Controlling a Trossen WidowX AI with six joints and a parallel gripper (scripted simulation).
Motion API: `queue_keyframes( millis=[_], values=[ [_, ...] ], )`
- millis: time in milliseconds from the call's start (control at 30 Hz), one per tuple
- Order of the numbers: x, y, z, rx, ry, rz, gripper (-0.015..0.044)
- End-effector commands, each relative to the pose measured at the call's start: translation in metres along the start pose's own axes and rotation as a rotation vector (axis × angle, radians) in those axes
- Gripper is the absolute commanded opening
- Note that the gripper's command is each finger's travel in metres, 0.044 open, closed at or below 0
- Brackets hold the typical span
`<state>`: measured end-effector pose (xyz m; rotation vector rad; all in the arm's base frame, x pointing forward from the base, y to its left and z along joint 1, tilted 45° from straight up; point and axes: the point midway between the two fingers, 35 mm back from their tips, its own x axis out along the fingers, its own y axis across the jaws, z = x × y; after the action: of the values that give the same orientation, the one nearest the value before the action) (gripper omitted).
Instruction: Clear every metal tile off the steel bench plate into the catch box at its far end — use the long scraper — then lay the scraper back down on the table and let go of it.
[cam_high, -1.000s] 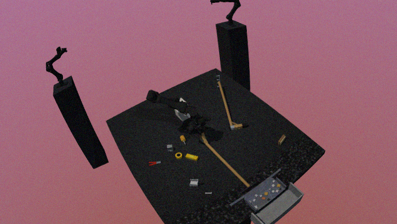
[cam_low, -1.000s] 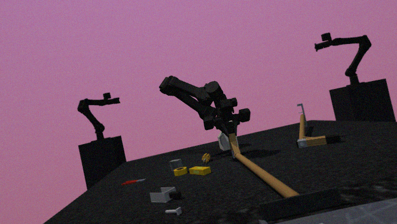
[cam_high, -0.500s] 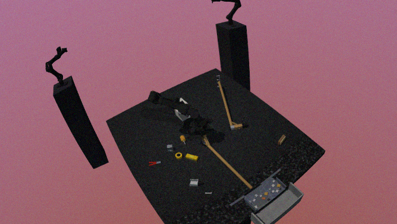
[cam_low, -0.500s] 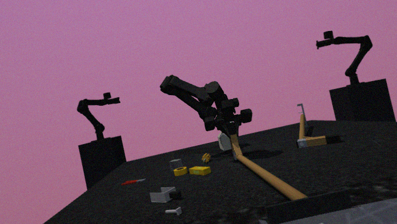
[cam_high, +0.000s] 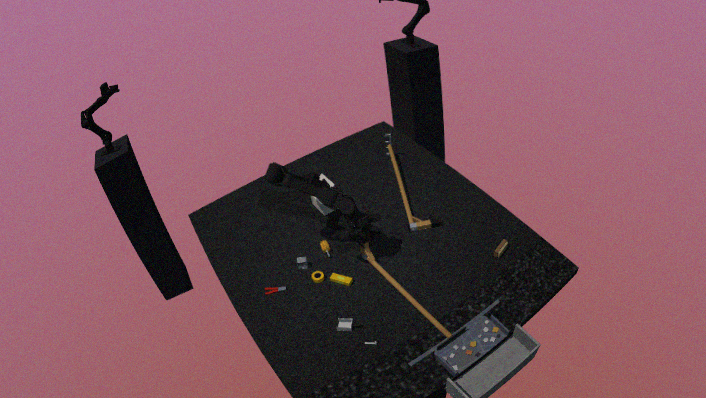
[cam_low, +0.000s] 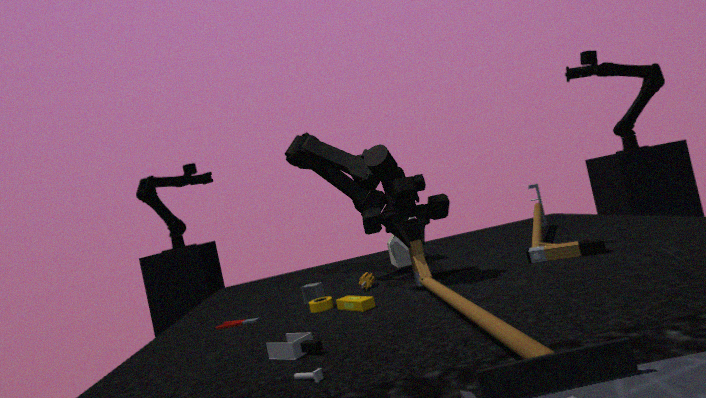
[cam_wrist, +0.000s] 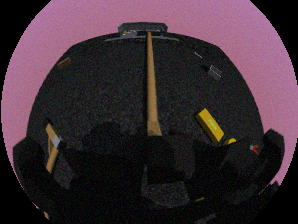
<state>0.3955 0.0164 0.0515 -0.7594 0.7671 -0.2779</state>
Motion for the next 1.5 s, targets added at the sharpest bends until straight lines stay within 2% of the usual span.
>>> queue_keyframes(
  millis=[0,1467],
  values=[
    [0.003,-0.002,0.009,0.0,-0.009,0.001,0.0],
    [0.037,-0.013,0.054,0.002,-0.012,-0.001,0.0]
  ],
)
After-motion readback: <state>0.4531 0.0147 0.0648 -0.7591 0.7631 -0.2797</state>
